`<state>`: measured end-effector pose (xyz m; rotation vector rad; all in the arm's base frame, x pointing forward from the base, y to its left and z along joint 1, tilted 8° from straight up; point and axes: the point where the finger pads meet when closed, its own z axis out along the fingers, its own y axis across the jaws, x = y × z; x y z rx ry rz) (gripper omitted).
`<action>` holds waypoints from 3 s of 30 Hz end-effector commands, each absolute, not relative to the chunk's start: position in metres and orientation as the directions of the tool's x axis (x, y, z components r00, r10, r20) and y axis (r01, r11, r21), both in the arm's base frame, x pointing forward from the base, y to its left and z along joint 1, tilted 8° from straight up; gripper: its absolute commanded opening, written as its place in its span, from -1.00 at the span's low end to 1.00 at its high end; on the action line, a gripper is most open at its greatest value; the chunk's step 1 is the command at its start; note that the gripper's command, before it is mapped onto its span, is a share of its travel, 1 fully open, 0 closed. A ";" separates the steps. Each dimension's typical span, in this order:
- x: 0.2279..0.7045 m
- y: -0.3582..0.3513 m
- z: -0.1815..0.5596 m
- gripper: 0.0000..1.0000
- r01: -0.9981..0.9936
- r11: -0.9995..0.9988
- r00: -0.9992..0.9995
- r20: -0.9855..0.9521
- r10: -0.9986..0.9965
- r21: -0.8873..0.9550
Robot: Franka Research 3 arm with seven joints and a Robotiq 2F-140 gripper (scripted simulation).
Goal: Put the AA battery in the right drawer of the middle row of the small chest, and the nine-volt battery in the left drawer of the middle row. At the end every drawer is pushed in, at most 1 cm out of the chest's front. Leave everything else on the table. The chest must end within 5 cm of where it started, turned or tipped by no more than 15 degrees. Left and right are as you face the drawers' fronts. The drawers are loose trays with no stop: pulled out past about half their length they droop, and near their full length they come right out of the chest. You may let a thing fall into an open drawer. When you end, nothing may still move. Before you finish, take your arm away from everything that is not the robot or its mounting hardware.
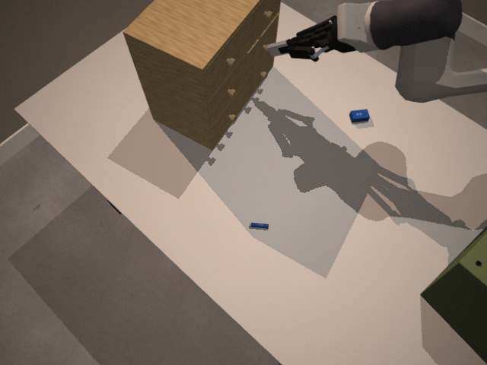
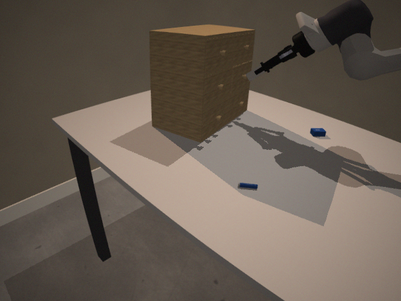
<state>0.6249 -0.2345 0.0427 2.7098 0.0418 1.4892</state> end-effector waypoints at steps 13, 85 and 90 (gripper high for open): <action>0.626 -0.235 0.042 -1.00 -0.008 -0.999 0.539 0.842 0.036 0.048; 0.540 -0.235 0.045 -1.00 -0.008 -0.999 0.539 0.842 0.036 0.048; 0.525 -0.234 0.049 -1.00 -0.008 -0.999 0.539 0.842 0.036 0.048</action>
